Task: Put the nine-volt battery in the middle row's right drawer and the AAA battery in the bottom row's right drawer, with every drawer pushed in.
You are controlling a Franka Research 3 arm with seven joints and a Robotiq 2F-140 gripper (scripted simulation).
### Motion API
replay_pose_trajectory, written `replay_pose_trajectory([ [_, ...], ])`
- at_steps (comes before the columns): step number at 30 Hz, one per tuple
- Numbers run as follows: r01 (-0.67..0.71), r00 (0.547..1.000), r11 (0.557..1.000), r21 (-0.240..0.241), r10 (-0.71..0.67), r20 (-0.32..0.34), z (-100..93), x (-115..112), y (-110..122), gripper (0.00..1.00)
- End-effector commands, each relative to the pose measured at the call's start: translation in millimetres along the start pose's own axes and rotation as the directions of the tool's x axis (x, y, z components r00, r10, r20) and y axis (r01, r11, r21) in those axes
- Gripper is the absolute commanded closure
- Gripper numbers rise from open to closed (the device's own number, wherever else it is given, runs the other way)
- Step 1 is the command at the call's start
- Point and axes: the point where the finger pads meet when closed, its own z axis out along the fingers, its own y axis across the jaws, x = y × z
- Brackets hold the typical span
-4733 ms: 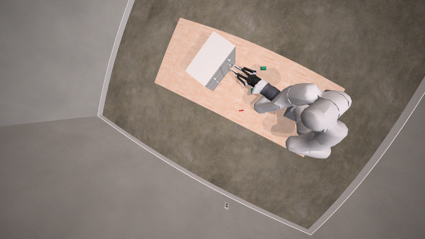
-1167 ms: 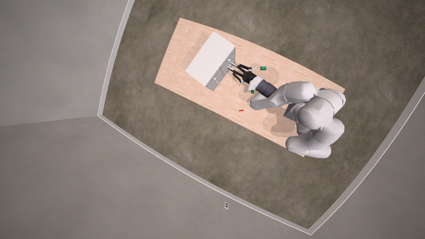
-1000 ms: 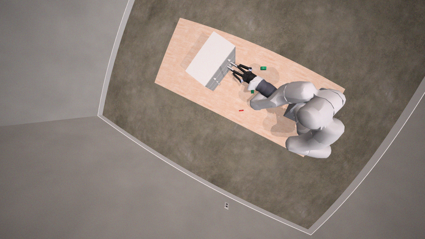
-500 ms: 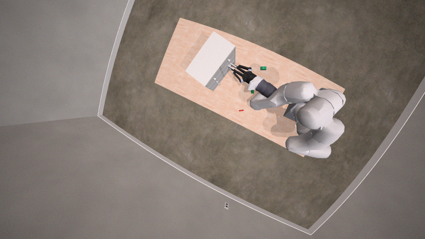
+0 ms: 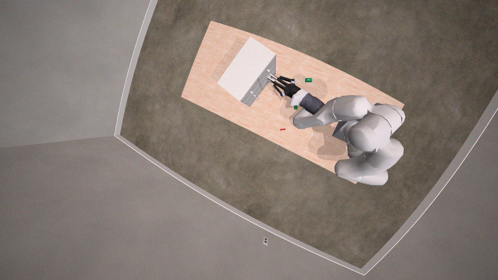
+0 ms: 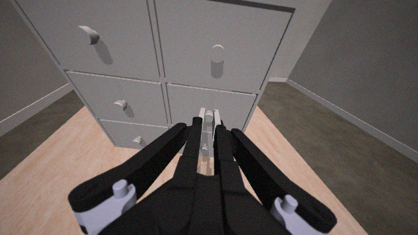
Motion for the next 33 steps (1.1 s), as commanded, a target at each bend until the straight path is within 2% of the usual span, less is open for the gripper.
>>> replay_pose_trajectory([
  [1,-0.005,1.0,1.0,-0.001,0.005,0.002,1.0,-1,0,0.92],
  [23,-0.005,1.0,1.0,-0.001,0.005,0.002,-5.4,-3,0,0.92],
  [33,-0.005,1.0,1.0,-0.001,0.005,0.002,-15.2,-6,0,0.92],
])
